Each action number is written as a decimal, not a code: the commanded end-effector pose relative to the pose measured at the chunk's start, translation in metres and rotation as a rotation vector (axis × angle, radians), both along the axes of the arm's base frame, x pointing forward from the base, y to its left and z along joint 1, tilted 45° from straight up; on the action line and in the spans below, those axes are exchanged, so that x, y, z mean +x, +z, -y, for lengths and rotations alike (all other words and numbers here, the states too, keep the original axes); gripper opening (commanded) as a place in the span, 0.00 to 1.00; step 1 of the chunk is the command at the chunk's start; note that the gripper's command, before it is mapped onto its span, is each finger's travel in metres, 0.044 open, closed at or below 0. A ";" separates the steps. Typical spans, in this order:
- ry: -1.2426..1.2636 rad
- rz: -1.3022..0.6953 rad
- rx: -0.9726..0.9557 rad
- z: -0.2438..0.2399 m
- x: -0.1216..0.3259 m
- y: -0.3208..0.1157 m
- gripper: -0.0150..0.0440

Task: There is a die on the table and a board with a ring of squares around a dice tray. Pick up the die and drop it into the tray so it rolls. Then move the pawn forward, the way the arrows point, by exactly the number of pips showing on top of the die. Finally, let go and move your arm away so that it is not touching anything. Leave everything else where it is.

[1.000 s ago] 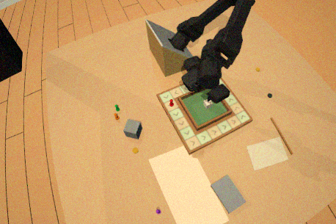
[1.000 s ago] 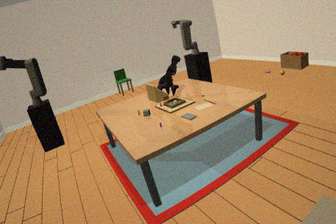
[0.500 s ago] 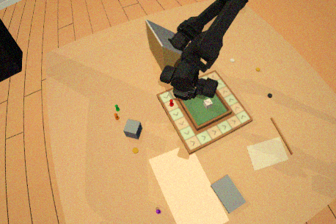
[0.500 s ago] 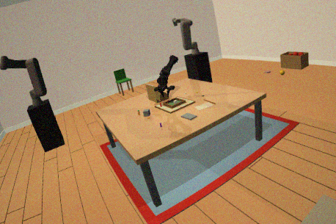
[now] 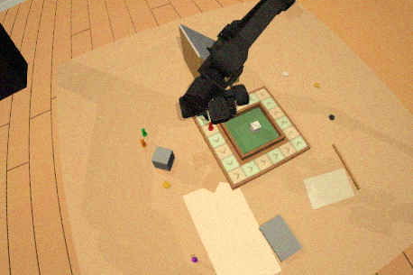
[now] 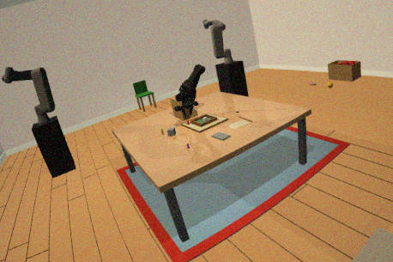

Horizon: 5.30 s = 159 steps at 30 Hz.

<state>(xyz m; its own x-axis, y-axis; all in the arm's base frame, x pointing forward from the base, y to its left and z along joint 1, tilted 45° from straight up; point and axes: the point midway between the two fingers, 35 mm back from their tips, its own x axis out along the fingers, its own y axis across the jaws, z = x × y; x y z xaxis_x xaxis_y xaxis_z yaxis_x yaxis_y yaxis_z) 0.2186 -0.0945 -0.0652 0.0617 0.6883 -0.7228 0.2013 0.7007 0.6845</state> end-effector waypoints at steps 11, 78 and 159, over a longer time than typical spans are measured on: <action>0.150 0.137 -0.004 -0.001 -0.014 -0.016 0.59; 0.149 0.135 -0.008 0.042 -0.015 0.023 0.25; 0.150 0.144 -0.003 0.007 0.123 -0.009 1.00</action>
